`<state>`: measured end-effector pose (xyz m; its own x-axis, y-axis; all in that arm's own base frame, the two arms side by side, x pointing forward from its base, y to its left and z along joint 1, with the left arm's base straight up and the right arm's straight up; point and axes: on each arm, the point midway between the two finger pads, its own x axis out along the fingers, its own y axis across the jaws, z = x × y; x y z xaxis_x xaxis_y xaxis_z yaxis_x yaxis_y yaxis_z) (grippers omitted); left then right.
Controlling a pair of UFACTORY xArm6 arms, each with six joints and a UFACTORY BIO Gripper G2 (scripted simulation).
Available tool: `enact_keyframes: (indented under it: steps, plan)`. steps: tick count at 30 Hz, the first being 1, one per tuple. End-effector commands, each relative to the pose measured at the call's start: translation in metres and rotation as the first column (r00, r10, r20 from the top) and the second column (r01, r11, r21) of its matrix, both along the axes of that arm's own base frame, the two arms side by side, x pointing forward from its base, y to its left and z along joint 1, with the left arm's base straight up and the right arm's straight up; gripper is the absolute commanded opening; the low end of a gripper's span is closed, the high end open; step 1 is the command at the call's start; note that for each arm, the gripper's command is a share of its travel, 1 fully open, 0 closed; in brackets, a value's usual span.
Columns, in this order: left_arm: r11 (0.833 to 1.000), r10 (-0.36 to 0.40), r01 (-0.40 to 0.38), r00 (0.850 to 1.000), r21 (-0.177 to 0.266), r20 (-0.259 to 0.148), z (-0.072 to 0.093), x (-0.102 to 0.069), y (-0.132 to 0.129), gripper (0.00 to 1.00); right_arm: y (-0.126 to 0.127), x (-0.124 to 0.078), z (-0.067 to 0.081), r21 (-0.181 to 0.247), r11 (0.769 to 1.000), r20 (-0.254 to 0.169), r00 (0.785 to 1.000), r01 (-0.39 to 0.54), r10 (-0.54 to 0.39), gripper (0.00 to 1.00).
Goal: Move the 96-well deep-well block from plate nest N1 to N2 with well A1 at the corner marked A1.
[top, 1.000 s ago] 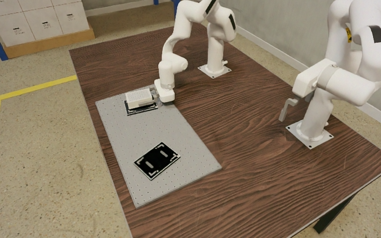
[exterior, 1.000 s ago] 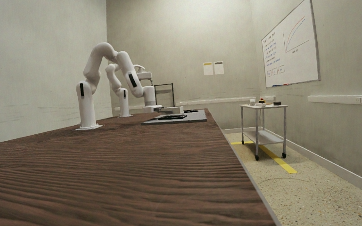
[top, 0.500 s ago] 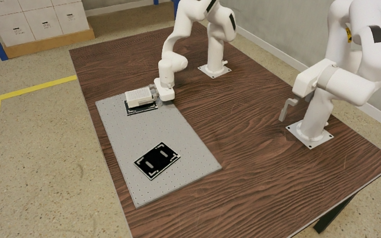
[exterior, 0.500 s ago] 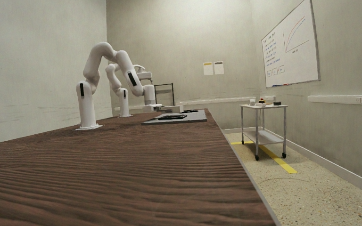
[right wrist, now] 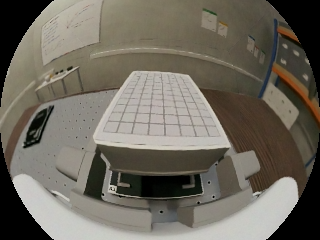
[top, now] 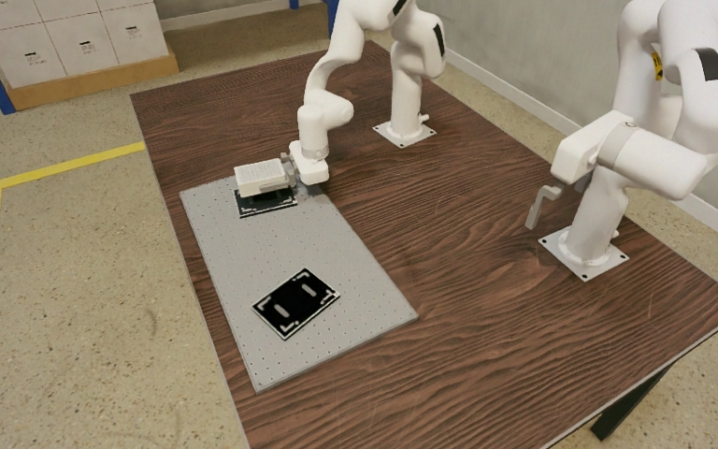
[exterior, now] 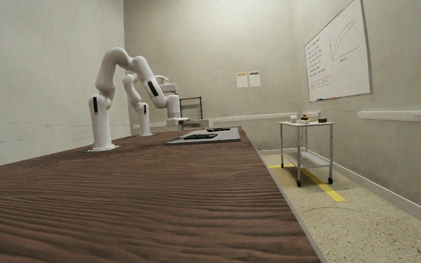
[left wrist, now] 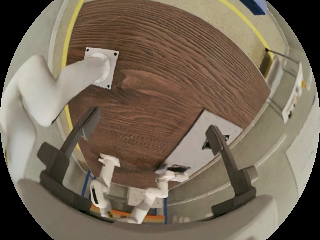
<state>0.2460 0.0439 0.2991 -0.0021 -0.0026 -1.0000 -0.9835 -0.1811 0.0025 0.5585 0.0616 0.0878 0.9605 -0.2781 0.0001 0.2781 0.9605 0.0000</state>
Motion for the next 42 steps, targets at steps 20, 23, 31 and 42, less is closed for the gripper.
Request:
enact_keyframes:
  steps: [20,23,31,42]
  plan:
    - [1.000,0.000,0.000,1.000,0.002,0.002,0.001,0.000,0.000,1.00,0.000,0.001,0.036,0.001,1.000,0.004,1.000,0.000,0.000,0.00]
    - [1.000,0.000,0.000,1.000,0.002,0.002,0.001,0.000,0.000,1.00,0.000,0.001,0.036,0.001,1.000,0.004,1.000,0.000,0.000,0.00]
    - [1.000,0.000,0.000,1.000,0.002,0.002,0.001,0.000,0.000,1.00,0.000,0.001,0.036,0.001,1.000,0.004,1.000,0.000,0.000,0.00]
    - [1.000,0.000,0.000,1.000,0.002,0.002,0.001,0.000,0.000,1.00,0.023,0.008,0.036,0.000,0.973,0.004,0.973,-0.231,0.231,0.00]
